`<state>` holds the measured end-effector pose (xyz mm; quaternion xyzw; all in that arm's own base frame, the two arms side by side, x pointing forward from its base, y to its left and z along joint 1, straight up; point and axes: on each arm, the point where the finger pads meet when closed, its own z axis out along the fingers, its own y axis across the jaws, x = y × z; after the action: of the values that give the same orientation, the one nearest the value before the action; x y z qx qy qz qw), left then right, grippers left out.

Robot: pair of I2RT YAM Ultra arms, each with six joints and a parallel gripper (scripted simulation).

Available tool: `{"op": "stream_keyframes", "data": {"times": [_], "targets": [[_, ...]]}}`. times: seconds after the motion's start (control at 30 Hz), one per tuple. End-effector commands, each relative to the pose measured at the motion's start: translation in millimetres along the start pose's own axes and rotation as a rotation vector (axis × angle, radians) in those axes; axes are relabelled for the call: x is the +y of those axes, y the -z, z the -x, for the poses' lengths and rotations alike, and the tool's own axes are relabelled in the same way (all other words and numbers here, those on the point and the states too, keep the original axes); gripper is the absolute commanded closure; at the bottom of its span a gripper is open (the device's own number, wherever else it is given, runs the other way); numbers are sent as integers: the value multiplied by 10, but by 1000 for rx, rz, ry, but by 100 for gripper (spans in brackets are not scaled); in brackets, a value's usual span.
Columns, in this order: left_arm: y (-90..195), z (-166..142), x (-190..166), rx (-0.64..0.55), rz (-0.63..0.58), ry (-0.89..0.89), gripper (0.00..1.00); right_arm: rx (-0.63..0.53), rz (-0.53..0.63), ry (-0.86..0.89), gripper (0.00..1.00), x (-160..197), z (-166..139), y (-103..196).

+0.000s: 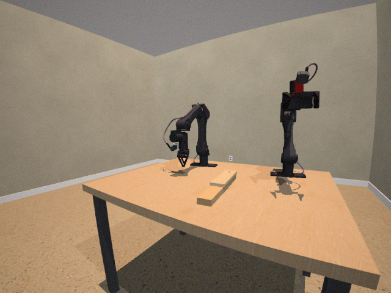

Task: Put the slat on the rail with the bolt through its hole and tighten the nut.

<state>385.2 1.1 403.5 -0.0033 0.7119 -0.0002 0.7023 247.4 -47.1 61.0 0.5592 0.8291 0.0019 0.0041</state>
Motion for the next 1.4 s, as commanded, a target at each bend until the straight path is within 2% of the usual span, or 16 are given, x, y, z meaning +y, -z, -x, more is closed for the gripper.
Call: {"op": "stream_keyframes", "data": {"times": [0.0,0.67,1.37], "targets": [[47,84,-1,-26,-4,-5,0,5,-12,-19,0,-48,4,22],[47,84,-1,-26,-4,-5,0,0,-2,-8,0,-16,6,20],[47,84,-1,-26,-4,-5,0,0,-3,-11,0,-6,19,-111]]}}
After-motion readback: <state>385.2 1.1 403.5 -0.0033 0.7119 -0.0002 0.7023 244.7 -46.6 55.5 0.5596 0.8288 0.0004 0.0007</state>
